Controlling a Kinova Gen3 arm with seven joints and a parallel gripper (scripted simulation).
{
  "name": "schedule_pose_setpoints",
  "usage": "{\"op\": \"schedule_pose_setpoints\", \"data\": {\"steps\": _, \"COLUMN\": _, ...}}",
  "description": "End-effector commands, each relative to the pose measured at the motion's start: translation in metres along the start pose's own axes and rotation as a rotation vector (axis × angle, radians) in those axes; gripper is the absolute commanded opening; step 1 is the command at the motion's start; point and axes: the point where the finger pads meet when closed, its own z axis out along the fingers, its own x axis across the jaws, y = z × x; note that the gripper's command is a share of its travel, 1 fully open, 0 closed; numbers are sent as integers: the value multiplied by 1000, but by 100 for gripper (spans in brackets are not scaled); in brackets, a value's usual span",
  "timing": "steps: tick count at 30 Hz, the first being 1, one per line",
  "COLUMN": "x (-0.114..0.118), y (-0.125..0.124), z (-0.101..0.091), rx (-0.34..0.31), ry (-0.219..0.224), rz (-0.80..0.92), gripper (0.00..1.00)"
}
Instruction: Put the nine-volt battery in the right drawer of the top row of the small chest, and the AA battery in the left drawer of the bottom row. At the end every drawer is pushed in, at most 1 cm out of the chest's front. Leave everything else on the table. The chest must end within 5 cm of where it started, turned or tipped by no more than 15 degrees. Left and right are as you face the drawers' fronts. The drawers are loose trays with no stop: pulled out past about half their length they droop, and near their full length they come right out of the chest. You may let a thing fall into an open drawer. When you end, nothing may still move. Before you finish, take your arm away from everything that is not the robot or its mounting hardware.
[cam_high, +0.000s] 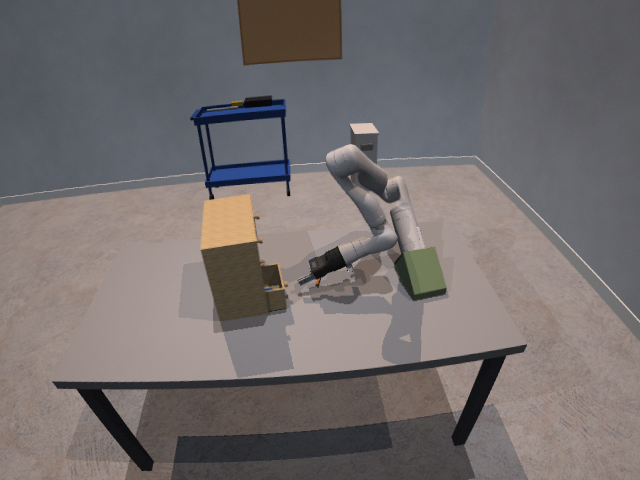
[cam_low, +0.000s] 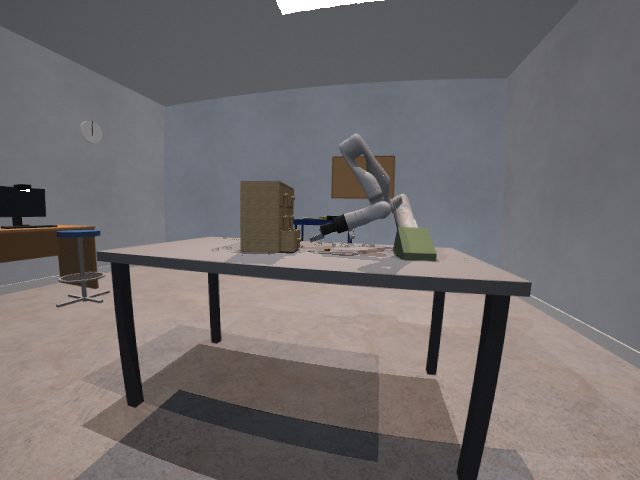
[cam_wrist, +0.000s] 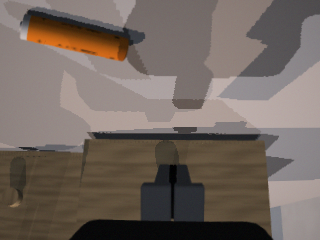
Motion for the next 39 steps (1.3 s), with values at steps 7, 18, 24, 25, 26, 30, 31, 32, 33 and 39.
{"op": "schedule_pose_setpoints", "data": {"steps": 7, "x": 0, "y": 1, "z": 0, "rx": -2, "ry": 0, "rz": 1, "gripper": 0}}
{"op": "schedule_pose_setpoints", "data": {"steps": 18, "x": 0, "y": 1, "z": 1, "rx": -2, "ry": 0, "rz": 1, "gripper": 0}}
{"op": "schedule_pose_setpoints", "data": {"steps": 24, "x": 0, "y": 2, "z": 3, "rx": -2, "ry": 0, "rz": 1, "gripper": 0}}
{"op": "schedule_pose_setpoints", "data": {"steps": 25, "x": 0, "y": 2, "z": 3, "rx": -2, "ry": 0, "rz": 1, "gripper": 0}}
{"op": "schedule_pose_setpoints", "data": {"steps": 26, "x": 0, "y": 2, "z": 4, "rx": -2, "ry": 0, "rz": 1, "gripper": 0}}
{"op": "schedule_pose_setpoints", "data": {"steps": 30, "x": 0, "y": 3, "z": 6, "rx": -2, "ry": 0, "rz": 1, "gripper": 0}}
{"op": "schedule_pose_setpoints", "data": {"steps": 31, "x": 0, "y": 3, "z": 7, "rx": -2, "ry": 0, "rz": 1, "gripper": 0}}
{"op": "schedule_pose_setpoints", "data": {"steps": 32, "x": 0, "y": 4, "z": 7, "rx": -2, "ry": 0, "rz": 1, "gripper": 0}}
{"op": "schedule_pose_setpoints", "data": {"steps": 33, "x": 0, "y": 4, "z": 8, "rx": -2, "ry": 0, "rz": 1, "gripper": 0}}
{"op": "schedule_pose_setpoints", "data": {"steps": 39, "x": 0, "y": 6, "z": 14, "rx": -2, "ry": 0, "rz": 1, "gripper": 0}}
